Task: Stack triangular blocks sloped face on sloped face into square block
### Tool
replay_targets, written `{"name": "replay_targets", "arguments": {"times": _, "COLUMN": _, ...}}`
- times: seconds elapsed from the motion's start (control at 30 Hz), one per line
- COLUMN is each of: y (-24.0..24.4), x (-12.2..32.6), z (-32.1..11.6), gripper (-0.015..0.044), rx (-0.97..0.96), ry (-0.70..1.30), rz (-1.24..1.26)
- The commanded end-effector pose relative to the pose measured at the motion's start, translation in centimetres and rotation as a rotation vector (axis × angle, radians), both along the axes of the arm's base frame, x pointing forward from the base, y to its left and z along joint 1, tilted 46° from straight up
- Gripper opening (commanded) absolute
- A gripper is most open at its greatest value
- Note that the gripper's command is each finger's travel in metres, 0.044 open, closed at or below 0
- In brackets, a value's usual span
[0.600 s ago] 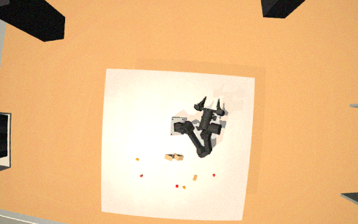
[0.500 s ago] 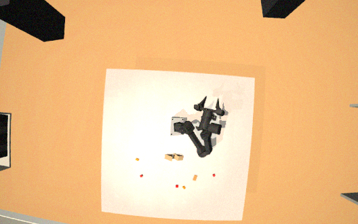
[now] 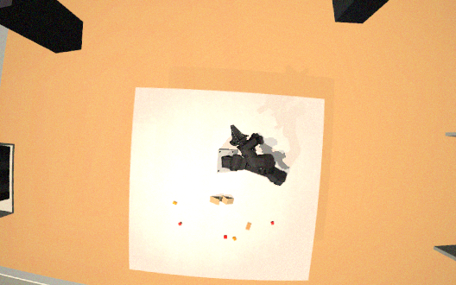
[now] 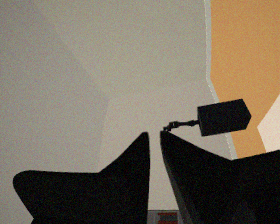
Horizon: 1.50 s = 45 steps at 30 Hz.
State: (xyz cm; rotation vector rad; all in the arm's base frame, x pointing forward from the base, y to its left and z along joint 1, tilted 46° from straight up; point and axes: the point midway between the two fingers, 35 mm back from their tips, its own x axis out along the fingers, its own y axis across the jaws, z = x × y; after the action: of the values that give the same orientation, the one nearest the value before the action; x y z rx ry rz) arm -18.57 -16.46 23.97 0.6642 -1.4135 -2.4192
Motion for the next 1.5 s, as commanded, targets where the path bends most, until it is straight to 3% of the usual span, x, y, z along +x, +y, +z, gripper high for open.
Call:
{"name": "replay_targets", "arguments": {"times": 0.0, "y": -6.0, "x": 3.9, "z": -2.4, "gripper": 0.0, "rx": 0.233, "ry": -0.034, "rz": 0.346}}
{"name": "replay_targets", "arguments": {"times": 0.33, "y": -13.3, "x": 18.2, "z": -8.4, "gripper": 0.0, "rx": 0.697, "ry": 0.008, "rz": 1.167}}
{"name": "replay_targets", "arguments": {"times": 0.7, "y": -11.7, "x": 30.6, "z": -13.3, "gripper": 0.0, "rx": 1.0, "ry": 0.145, "rz": 1.783}}
{"name": "replay_targets", "arguments": {"times": 1.1, "y": 1.2, "x": 45.6, "z": -19.3, "gripper": 0.0, "rx": 1.282, "ry": 0.266, "rz": 2.79}}
{"name": "replay_targets", "arguments": {"times": 1.33, "y": 11.9, "x": 49.7, "z": -21.9, "gripper": 0.0, "rx": 1.351, "ry": 0.217, "rz": 3.342}}
{"name": "replay_targets", "arguments": {"times": 1.47, "y": 14.2, "x": 50.1, "z": -22.4, "gripper": 0.0, "rx": 1.357, "ry": 0.186, "rz": 3.449}}
